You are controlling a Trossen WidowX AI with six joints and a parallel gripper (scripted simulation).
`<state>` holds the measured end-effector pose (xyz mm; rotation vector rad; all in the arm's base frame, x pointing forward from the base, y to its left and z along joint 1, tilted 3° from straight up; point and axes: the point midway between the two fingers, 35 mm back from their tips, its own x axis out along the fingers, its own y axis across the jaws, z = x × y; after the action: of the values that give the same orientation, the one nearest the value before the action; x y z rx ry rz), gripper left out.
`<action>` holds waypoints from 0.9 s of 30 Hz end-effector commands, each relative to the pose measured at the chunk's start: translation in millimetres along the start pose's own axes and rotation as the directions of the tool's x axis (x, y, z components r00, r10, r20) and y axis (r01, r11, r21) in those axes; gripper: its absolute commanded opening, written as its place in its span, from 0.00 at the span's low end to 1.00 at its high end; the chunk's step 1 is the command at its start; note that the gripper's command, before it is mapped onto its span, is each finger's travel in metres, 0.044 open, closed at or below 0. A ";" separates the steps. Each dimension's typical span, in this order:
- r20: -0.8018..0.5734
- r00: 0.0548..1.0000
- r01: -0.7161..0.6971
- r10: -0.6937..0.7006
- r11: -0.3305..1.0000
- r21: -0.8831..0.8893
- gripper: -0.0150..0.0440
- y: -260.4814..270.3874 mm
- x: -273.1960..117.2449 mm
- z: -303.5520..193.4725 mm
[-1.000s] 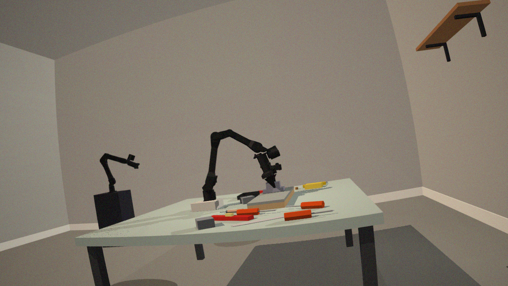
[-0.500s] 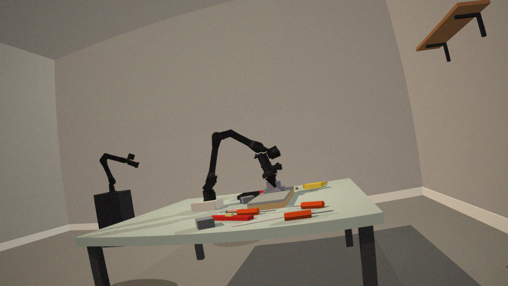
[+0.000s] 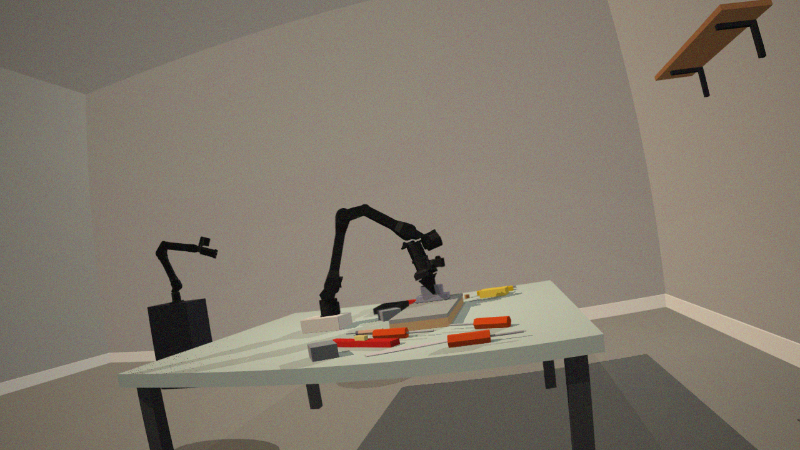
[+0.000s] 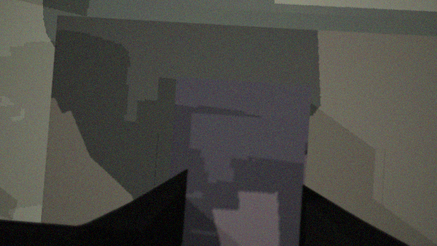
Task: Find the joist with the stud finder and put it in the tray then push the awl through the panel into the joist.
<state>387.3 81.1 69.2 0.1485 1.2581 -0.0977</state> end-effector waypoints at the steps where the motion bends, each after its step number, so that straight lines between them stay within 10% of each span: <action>1: -0.003 1.000 -0.002 0.002 1.000 -0.001 0.25 8.5 0.4 -0.6; 27: -0.003 1.000 -0.005 0.005 1.000 0.000 0.25 46.0 -0.1 -0.7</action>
<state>393.3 119.4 72.0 0.1518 1.2582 -0.0952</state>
